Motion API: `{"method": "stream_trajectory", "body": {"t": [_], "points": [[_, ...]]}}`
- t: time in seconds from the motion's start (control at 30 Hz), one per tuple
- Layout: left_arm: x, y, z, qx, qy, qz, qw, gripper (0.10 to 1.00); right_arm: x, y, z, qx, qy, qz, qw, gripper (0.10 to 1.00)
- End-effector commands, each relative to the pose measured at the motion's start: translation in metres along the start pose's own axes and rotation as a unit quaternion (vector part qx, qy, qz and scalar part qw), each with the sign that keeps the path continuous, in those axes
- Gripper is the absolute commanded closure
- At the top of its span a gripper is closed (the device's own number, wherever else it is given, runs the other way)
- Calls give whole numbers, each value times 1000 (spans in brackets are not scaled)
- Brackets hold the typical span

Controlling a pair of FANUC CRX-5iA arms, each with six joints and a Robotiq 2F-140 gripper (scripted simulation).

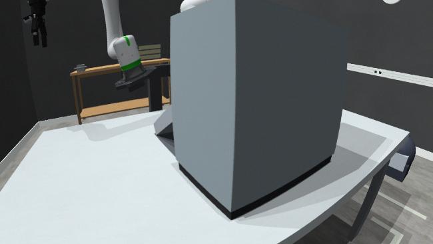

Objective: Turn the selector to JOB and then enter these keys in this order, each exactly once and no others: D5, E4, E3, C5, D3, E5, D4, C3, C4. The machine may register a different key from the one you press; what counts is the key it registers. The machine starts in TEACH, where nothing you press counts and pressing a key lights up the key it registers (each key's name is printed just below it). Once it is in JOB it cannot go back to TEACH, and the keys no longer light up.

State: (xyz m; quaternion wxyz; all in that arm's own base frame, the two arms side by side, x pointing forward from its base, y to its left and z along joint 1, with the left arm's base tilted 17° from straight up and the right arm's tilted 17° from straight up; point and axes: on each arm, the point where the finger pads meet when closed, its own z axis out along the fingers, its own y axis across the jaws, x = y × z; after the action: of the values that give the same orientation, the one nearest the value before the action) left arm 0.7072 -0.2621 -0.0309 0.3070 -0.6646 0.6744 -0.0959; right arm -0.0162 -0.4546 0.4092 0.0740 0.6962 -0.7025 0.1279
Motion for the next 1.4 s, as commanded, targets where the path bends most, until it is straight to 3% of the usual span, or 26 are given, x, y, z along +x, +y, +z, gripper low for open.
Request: {"method": "stream_trajectory", "body": {"t": [0.0, 0.13, 0.2, 0.37, 1.37], "points": [[8, 2, -1, 1, 1, 0, 1000, 999, 0, 0, -1, 0, 1, 0, 1000, 98], [37, 17, -1, 1, 1, 0, 1000, 999, 0, 0, -1, 0, 1, 0, 1000, 98], [37, 17, -1, 1, 1, 0, 1000, 999, 0, 0, -1, 0, 1, 0, 1000, 98], [66, 32, -1, 1, 1, 0, 1000, 999, 0, 0, -1, 0, 1, 0, 1000, 98], [68, 32, 21, 1, 1, 0, 1000, 999, 0, 0, -1, 0, 1, 0, 1000, 98]]}}
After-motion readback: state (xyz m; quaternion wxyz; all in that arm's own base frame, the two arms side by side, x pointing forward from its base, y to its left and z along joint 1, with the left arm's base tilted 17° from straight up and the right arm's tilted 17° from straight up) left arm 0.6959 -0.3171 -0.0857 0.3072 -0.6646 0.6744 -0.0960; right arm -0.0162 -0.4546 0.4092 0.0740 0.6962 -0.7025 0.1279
